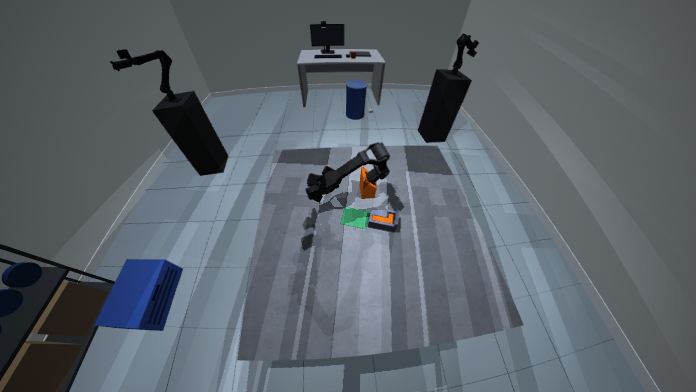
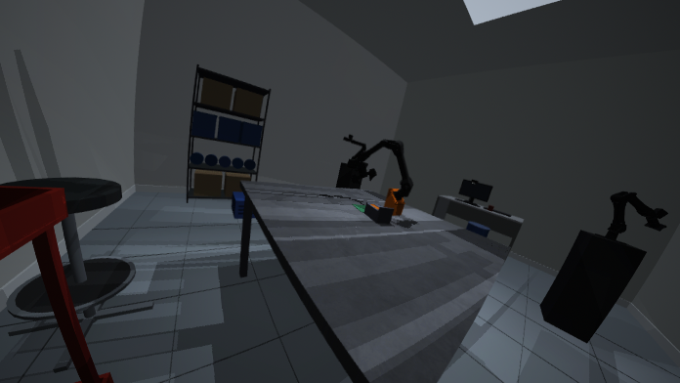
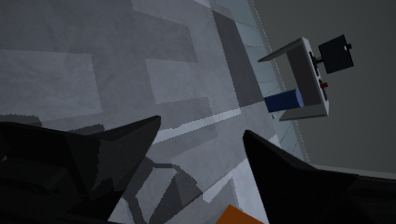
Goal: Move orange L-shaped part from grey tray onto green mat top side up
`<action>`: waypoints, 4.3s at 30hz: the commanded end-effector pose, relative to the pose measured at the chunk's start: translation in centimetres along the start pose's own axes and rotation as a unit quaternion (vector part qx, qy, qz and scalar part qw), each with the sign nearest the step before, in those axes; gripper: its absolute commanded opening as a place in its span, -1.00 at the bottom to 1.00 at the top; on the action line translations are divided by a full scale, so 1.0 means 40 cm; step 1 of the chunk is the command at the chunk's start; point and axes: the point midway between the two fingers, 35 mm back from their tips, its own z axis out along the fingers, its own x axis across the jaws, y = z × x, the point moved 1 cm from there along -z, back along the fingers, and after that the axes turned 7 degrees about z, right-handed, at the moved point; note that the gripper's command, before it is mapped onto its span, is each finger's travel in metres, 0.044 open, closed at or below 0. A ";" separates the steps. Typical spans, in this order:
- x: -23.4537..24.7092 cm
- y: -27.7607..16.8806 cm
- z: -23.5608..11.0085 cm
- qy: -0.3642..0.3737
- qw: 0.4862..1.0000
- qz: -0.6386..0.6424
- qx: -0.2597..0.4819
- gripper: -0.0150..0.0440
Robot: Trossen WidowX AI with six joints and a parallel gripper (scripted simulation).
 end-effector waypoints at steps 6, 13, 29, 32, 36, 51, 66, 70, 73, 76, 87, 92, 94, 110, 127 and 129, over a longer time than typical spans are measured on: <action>0.012 -0.040 -0.086 0.043 0.998 -0.054 0.007 0.33; 0.012 -0.238 -0.341 0.188 0.952 -0.238 0.034 0.12; -0.307 -0.812 -0.669 0.426 0.593 -0.682 0.053 0.12; -0.307 -0.812 -0.669 0.426 0.593 -0.682 0.053 0.12; -0.288 -0.834 -0.649 0.426 0.593 -0.681 0.052 0.12; -0.223 -0.938 -0.547 0.427 0.592 -0.682 0.054 0.12; -0.197 -0.978 -0.508 0.427 0.591 -0.682 0.054 0.12; -0.191 -0.988 -0.498 0.427 0.591 -0.682 0.055 0.12; -0.190 -0.990 -0.496 0.427 0.591 -0.682 0.055 0.12; -0.190 -0.990 -0.496 0.427 0.591 -0.682 0.055 0.12; -0.197 -0.991 -0.509 0.429 0.589 -0.683 0.053 0.12; -0.217 -0.991 -0.533 0.427 0.591 -0.682 0.054 0.12; -0.218 -0.986 -0.537 0.427 0.591 -0.682 0.054 0.12; -0.296 -0.817 -0.669 0.432 0.594 -0.676 0.053 0.12; -0.296 -0.817 -0.669 0.432 0.594 -0.676 0.053 0.12; -0.296 -0.817 -0.669 0.432 0.594 -0.676 0.053 0.12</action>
